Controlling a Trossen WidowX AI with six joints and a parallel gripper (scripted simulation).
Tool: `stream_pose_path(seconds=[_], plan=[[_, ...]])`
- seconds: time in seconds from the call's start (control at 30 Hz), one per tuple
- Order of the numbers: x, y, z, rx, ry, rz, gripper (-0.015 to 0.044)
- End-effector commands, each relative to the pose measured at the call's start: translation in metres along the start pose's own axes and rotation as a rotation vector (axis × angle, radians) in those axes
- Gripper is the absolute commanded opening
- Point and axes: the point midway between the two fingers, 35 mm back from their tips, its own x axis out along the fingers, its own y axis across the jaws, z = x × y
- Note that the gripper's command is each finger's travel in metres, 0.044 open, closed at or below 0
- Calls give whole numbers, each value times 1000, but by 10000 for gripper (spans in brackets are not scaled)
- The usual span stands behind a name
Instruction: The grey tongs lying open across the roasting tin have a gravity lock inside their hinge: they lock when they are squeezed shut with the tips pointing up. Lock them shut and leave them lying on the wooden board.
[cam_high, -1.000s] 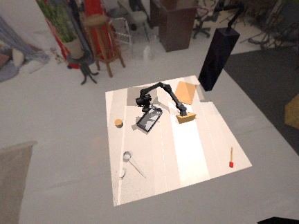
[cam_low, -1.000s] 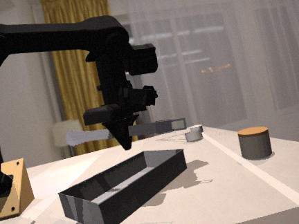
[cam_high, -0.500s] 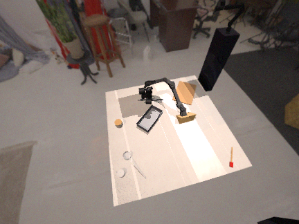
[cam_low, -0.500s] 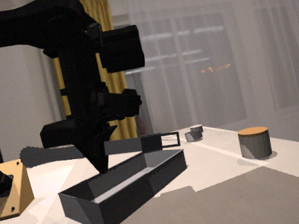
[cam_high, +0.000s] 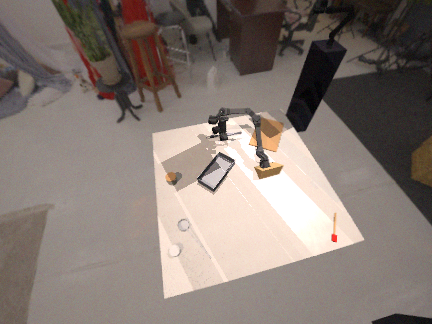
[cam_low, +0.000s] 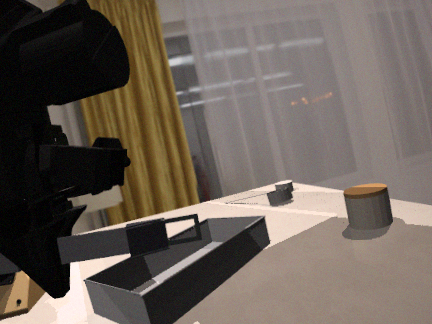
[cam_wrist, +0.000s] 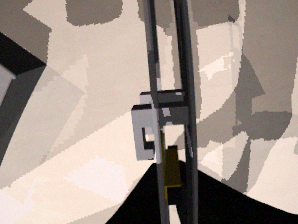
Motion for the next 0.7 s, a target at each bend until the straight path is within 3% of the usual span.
stream_pose_path(seconds=[0.0, 0.37, 0.67], plan=[[-4, -20, -25, -62, -7, -7, -150], [-19, -56, -85, -202, -9, -58, -150], [-17, -60, -92, -221, 2, -49, -150]])
